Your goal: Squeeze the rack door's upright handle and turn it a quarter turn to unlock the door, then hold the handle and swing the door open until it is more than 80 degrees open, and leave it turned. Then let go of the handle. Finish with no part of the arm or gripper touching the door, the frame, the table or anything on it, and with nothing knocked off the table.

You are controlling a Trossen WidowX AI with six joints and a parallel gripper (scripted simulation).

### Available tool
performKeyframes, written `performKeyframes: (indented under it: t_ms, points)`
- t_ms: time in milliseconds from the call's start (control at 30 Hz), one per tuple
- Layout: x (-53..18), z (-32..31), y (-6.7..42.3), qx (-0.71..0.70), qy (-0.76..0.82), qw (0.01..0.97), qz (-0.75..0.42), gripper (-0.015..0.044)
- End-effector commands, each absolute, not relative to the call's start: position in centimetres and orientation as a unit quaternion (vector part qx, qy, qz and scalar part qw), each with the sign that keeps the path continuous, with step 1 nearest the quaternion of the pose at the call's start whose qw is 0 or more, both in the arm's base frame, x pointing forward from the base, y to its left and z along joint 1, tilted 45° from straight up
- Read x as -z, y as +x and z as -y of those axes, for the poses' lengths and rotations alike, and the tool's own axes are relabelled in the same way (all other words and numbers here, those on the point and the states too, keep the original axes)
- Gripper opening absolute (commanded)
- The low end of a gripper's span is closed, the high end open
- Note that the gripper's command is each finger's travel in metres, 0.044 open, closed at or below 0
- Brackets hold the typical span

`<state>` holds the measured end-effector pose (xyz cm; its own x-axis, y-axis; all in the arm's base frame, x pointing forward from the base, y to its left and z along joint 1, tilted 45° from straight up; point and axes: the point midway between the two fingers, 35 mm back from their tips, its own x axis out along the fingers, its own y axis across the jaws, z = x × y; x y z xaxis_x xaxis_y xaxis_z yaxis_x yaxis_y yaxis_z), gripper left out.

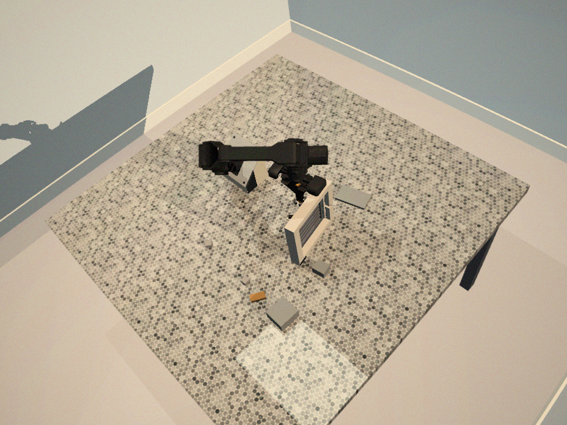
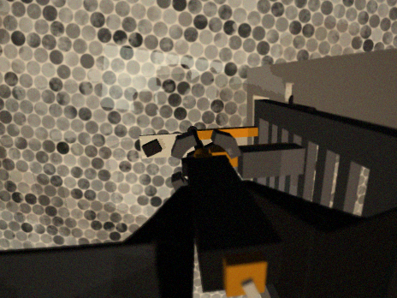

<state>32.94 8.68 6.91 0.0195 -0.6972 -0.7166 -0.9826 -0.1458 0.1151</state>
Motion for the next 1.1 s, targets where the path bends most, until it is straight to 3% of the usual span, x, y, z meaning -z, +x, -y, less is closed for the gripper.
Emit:
performKeyframes:
  t_ms: [0, 100, 400, 733, 1067]
  points:
    - [-6.89, -8.64, 32.95, -0.394, -0.700, 0.142, -0.579, 0.0008]
    - [-6.89, -8.64, 32.95, -0.426, -0.707, 0.102, -0.556, 0.0008]
    - [-6.89, -8.64, 32.95, -0.428, -0.707, 0.099, -0.554, 0.0008]
    - [-6.89, -8.64, 32.95, -0.428, -0.707, 0.099, -0.554, 0.0270]
    - [-6.90, -8.64, 32.96, -0.319, -0.677, 0.228, -0.623, 0.0280]
